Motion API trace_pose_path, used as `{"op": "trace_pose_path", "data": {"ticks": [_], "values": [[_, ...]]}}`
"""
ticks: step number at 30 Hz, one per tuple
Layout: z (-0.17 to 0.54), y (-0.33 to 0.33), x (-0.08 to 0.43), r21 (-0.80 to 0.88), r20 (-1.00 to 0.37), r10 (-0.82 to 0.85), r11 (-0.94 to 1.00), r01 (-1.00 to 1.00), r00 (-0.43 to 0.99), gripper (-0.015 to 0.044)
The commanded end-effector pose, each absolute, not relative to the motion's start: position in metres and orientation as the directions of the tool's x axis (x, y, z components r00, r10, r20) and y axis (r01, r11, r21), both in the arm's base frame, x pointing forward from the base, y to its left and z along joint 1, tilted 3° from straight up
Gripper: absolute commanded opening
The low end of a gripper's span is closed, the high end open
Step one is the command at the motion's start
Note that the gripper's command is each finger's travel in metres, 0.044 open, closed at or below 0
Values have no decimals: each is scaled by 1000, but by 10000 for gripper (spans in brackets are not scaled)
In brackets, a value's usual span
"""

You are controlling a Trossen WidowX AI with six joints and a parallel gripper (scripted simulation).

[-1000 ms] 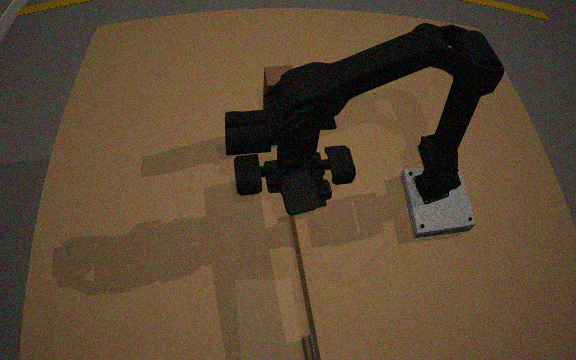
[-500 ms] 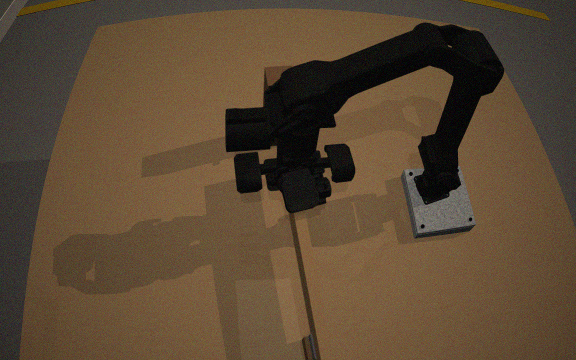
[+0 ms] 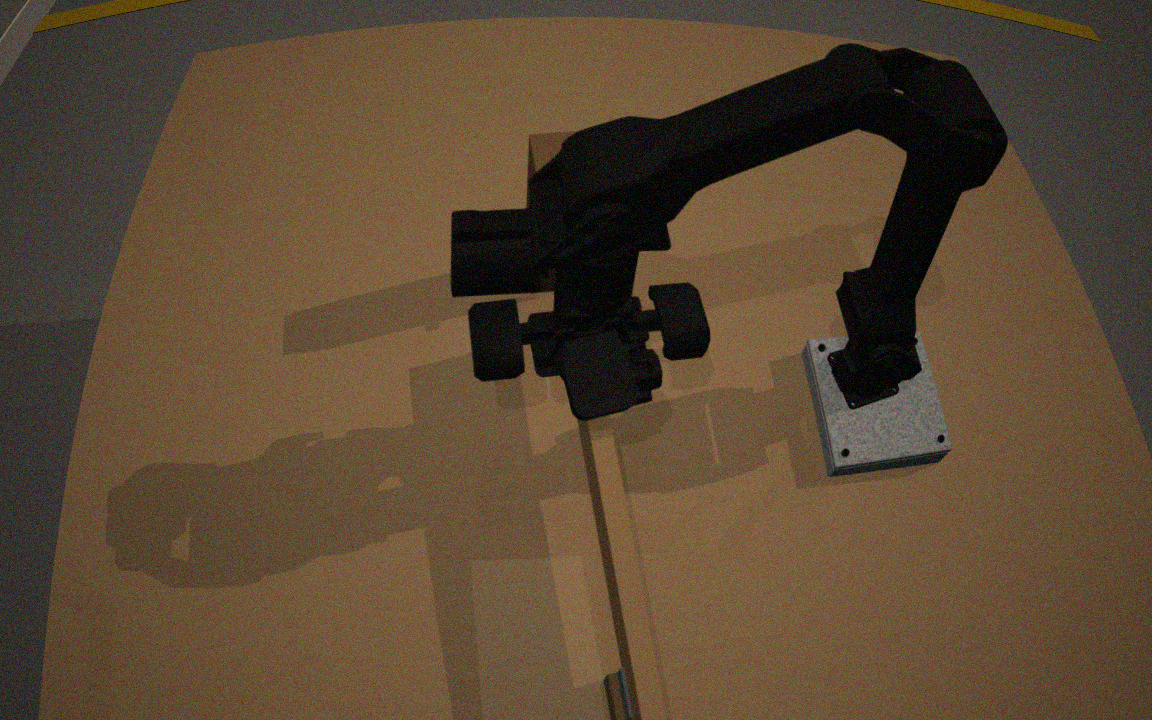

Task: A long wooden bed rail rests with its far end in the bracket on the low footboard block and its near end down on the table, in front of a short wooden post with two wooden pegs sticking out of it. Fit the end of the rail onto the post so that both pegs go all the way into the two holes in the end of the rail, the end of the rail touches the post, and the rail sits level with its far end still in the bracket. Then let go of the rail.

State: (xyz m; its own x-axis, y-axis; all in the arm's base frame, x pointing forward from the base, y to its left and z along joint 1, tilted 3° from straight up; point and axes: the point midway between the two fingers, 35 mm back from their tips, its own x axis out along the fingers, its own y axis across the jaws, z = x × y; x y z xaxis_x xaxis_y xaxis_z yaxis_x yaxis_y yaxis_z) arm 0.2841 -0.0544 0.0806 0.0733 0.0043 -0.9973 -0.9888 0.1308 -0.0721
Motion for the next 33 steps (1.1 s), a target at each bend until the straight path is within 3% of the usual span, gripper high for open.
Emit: {"op": "trace_pose_path", "data": {"ticks": [1,33], "values": [[85,-56,286,-83,-996,1,126,-989,84,0],[84,-66,288,-83,-996,0,126,-989,84,0]]}}
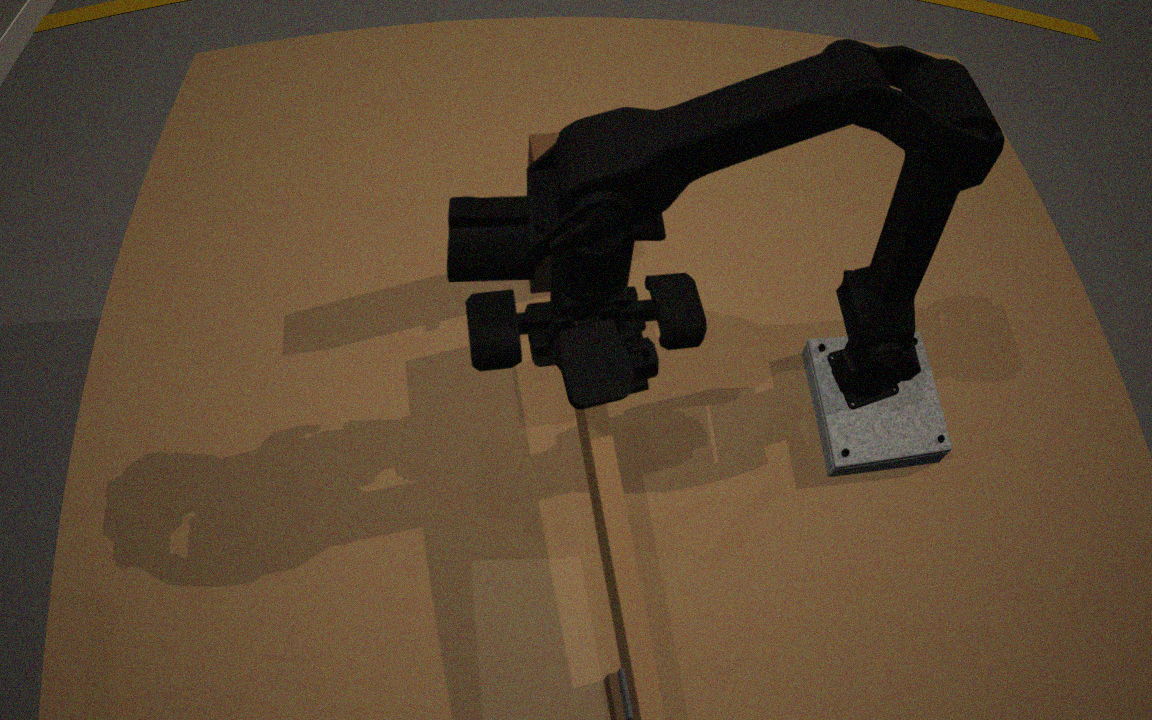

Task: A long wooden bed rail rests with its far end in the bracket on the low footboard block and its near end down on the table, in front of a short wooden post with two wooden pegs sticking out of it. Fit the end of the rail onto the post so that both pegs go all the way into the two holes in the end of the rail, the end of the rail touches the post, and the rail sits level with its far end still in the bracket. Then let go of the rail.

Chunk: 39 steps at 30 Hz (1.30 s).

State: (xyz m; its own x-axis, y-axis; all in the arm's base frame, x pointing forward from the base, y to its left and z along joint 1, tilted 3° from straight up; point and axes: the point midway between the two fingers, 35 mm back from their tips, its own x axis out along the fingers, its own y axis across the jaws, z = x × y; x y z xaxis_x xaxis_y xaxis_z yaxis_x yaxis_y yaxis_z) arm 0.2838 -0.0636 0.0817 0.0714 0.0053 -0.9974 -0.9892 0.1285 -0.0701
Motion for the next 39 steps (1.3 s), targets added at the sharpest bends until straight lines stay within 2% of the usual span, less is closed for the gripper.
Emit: {"op": "trace_pose_path", "data": {"ticks": [1,39], "values": [[84,-66,288,-83,-996,0,126,-989,84,0],[84,-77,286,-83,-996,-1,126,-989,84,0]]}}
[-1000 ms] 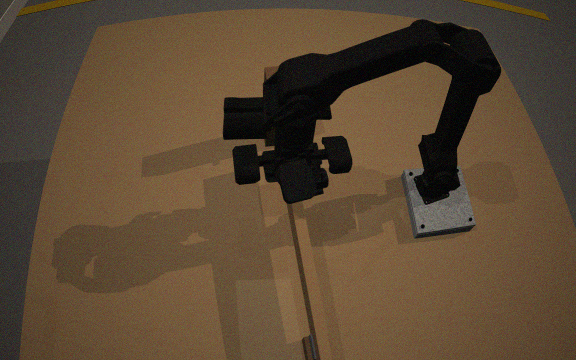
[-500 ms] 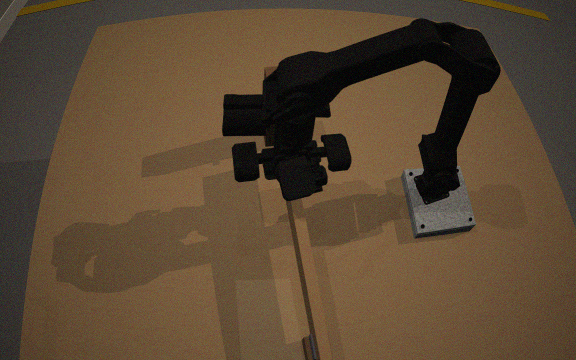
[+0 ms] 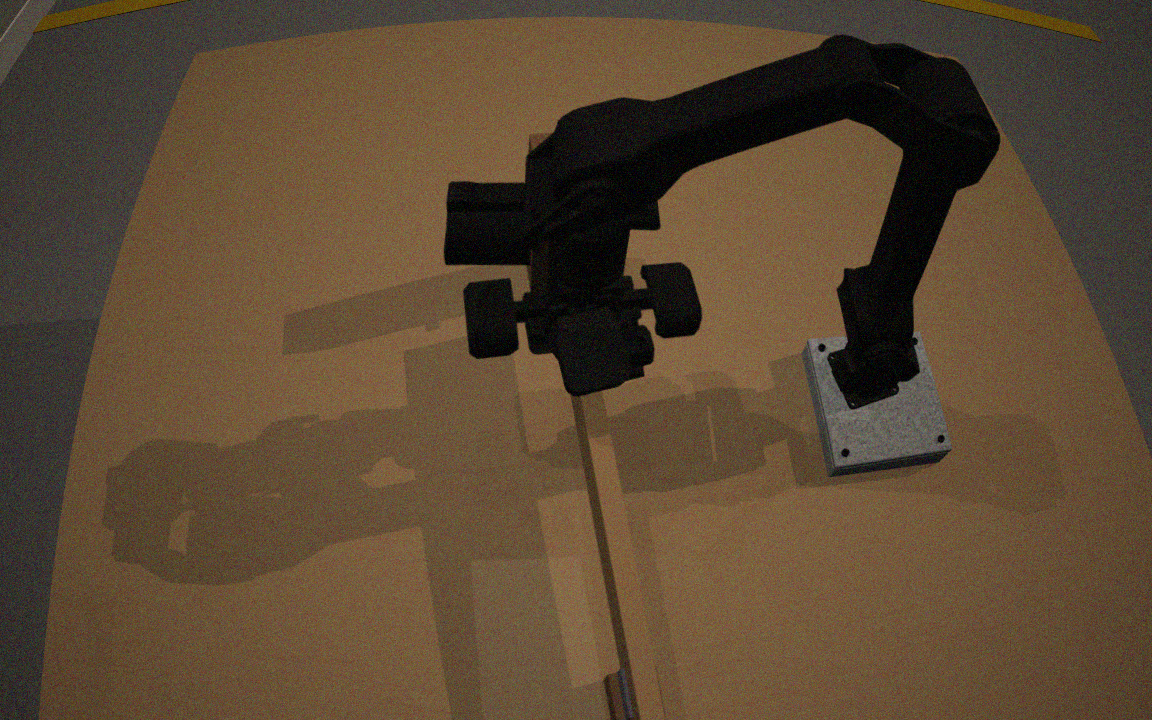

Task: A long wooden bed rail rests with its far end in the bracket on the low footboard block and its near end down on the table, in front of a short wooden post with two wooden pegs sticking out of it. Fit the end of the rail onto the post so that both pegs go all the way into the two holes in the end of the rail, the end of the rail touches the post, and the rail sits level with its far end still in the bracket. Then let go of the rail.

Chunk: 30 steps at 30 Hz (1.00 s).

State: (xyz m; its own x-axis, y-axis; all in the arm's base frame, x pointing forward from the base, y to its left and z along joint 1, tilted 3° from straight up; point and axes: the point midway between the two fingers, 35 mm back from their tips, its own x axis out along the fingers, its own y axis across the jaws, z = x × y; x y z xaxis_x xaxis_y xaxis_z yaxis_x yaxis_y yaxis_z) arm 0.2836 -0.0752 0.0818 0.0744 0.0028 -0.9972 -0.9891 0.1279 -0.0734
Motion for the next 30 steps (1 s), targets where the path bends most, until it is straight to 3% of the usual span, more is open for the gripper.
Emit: {"op": "trace_pose_path", "data": {"ticks": [1,30], "values": [[84,-78,286,-83,-996,-1,126,-989,84,0],[84,-86,285,-83,-996,-2,126,-989,84,0]]}}
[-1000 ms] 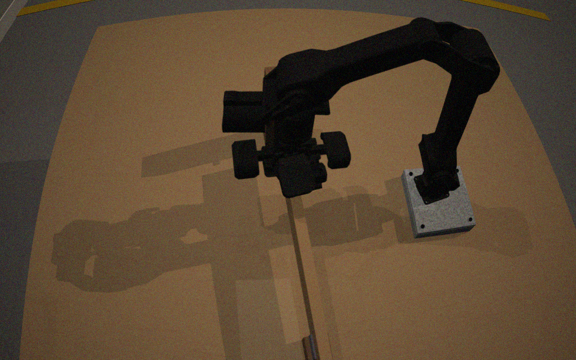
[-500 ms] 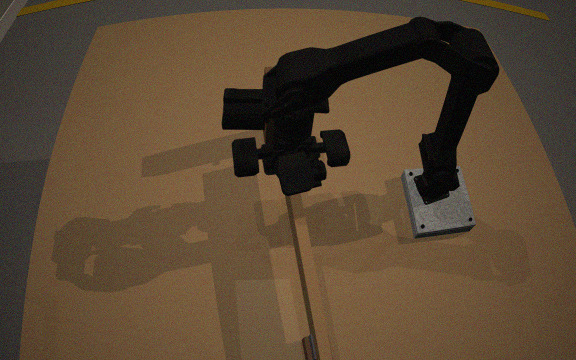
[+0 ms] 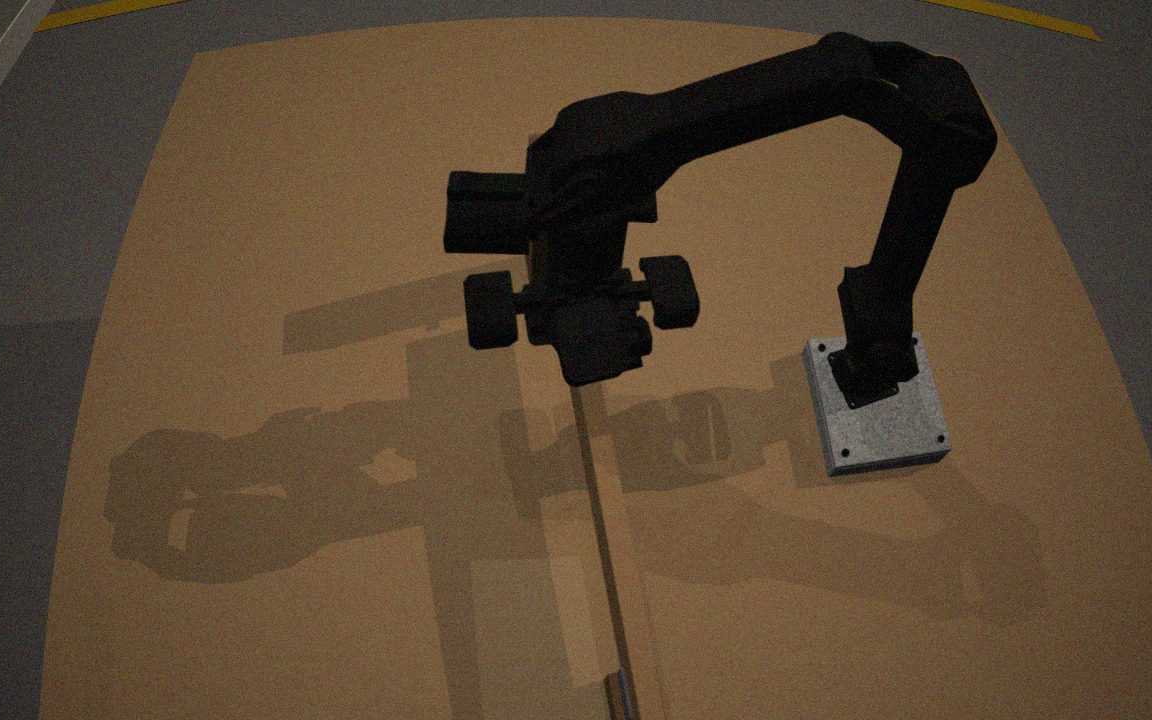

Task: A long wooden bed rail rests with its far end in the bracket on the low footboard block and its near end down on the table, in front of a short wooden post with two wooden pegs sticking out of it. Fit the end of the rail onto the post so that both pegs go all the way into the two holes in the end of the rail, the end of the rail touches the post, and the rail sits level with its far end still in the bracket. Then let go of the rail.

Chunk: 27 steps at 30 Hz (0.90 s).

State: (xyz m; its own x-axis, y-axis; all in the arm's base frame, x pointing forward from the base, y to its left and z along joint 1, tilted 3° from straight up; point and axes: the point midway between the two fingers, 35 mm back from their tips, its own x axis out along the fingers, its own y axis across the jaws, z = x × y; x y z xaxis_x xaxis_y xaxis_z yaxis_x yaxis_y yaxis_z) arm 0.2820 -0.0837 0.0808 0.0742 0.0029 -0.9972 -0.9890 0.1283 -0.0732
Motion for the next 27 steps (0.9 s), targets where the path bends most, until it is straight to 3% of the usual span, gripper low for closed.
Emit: {"op": "trace_pose_path", "data": {"ticks": [1,27], "values": [[84,-86,285,-83,-996,-2,126,-989,84,0],[84,-95,284,-83,-997,-3,126,-989,83,0]]}}
